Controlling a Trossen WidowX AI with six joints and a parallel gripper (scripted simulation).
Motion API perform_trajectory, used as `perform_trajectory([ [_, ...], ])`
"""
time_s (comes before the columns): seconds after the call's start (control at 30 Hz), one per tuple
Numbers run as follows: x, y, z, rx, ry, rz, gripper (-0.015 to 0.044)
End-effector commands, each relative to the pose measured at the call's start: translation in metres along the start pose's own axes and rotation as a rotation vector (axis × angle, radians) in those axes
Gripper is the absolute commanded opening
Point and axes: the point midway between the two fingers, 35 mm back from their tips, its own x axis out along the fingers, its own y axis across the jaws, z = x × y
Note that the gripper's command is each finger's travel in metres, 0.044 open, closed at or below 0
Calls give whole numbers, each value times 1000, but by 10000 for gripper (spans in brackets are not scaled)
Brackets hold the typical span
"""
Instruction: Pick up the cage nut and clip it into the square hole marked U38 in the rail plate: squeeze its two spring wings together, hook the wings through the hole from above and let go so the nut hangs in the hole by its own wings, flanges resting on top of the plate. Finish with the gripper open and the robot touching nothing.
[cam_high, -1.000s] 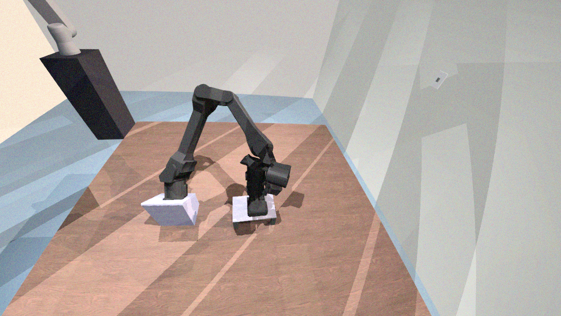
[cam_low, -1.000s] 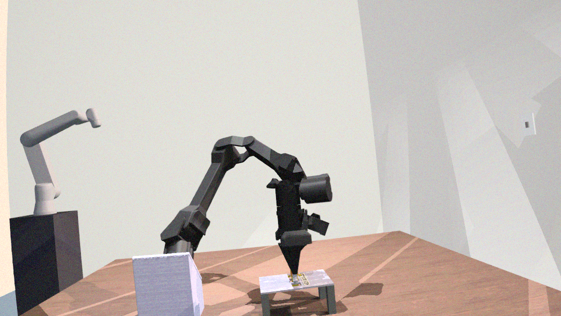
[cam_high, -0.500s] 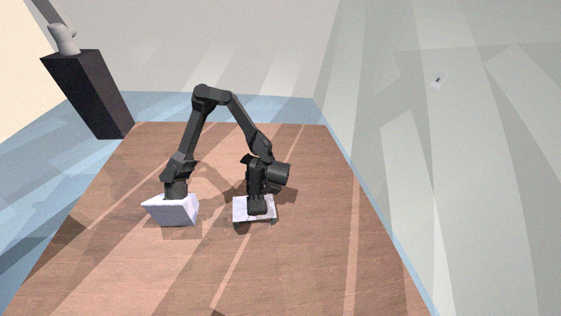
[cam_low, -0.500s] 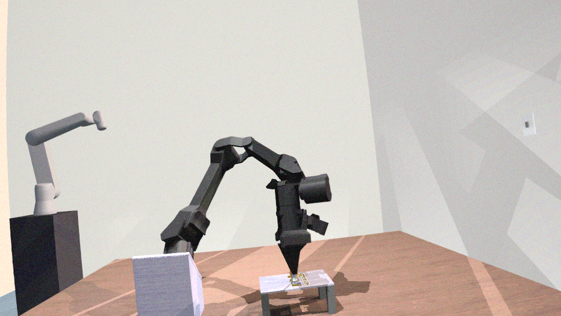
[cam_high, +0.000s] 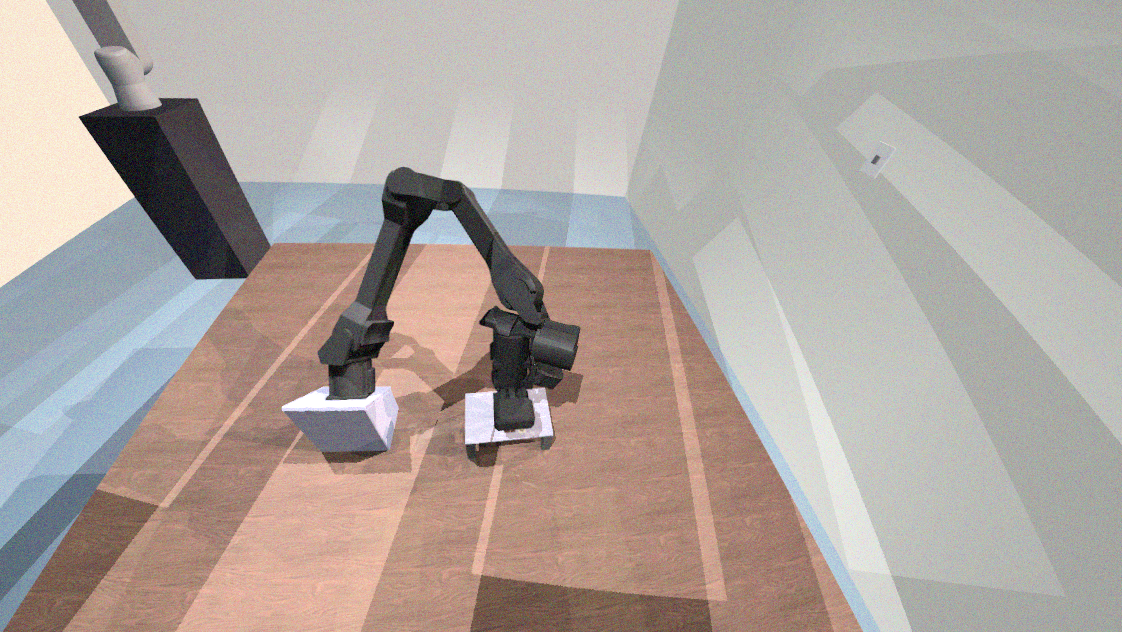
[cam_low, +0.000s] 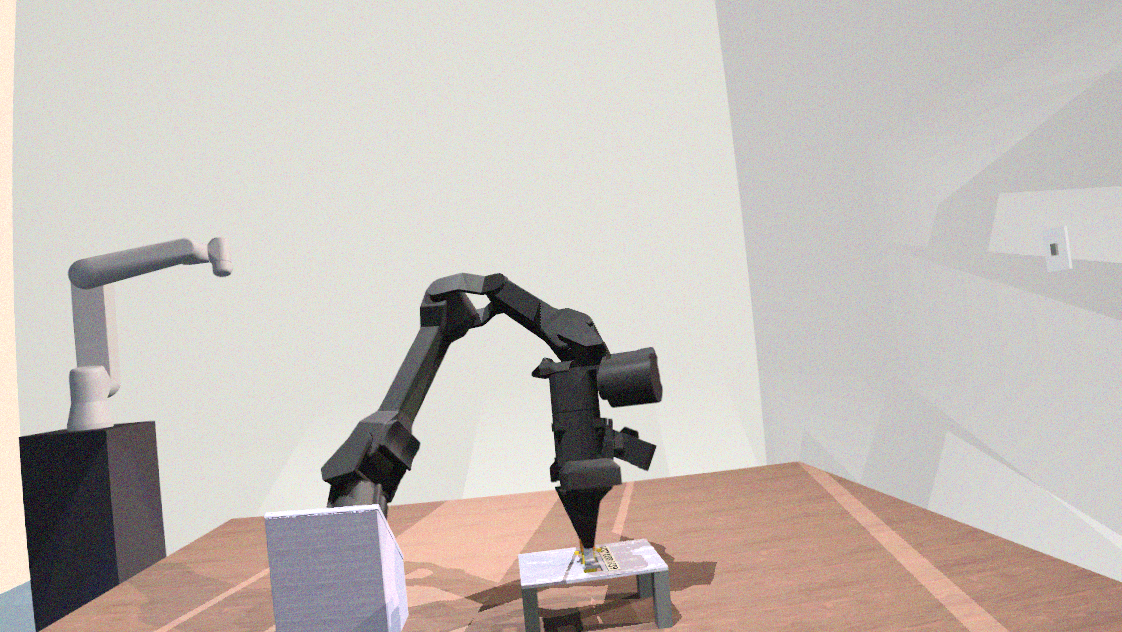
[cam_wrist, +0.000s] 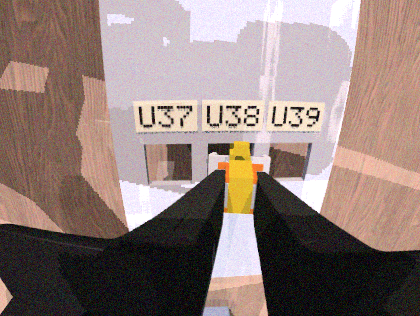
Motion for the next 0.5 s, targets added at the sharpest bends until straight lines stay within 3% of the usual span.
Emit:
perform_trajectory([
  [0.0,0,-1,0,3,-1,-5,32],
  [0.47,-1,-1,1,3,-1,-5,32],
])
